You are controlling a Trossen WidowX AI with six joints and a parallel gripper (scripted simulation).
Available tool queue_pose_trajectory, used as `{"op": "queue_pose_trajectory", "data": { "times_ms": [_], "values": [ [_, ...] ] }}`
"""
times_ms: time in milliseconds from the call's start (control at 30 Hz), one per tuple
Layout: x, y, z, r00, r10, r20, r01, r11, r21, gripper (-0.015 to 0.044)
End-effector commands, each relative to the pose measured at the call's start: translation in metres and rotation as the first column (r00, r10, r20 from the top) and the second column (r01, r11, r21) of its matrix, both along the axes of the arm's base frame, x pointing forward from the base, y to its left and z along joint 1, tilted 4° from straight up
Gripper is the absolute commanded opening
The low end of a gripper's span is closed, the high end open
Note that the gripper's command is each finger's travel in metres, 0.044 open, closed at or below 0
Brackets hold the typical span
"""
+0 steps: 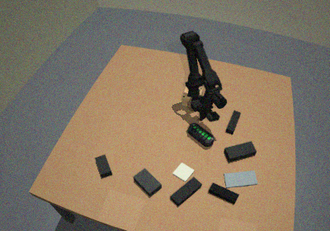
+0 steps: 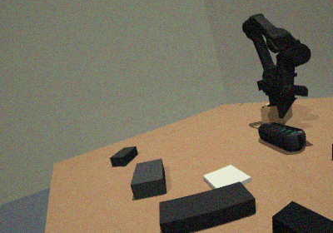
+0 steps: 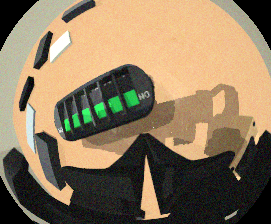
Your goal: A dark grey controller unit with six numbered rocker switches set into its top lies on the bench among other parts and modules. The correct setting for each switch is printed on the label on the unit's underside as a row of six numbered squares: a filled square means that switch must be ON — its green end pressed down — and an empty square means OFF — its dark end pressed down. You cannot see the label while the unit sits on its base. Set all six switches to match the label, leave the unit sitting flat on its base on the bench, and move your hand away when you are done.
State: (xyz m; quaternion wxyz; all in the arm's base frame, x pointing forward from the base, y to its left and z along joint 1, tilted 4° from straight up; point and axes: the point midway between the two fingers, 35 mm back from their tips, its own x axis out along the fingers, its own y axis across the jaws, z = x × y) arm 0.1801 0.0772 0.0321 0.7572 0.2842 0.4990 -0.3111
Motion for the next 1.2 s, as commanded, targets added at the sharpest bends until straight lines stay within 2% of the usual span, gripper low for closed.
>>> {"op": "queue_pose_trajectory", "data": {
  "times_ms": [0,167,233,600,1167],
  "values": [
    [0.001,0.0,0.001,0.907,-0.416,0.058,0.404,0.902,0.154,0.0],
    [0.001,0.0,0.001,0.709,-0.703,0.05,0.665,0.691,0.284,0.0],
    [0.001,0.0,0.001,0.641,-0.766,0.04,0.719,0.618,0.317,0.0],
    [0.002,0.0,0.0,0.628,-0.777,0.037,0.729,0.604,0.323,0.0],
    [0.005,0.001,-0.027,0.501,-0.866,0.013,0.8,0.468,0.374,0.0]
  ]
}}
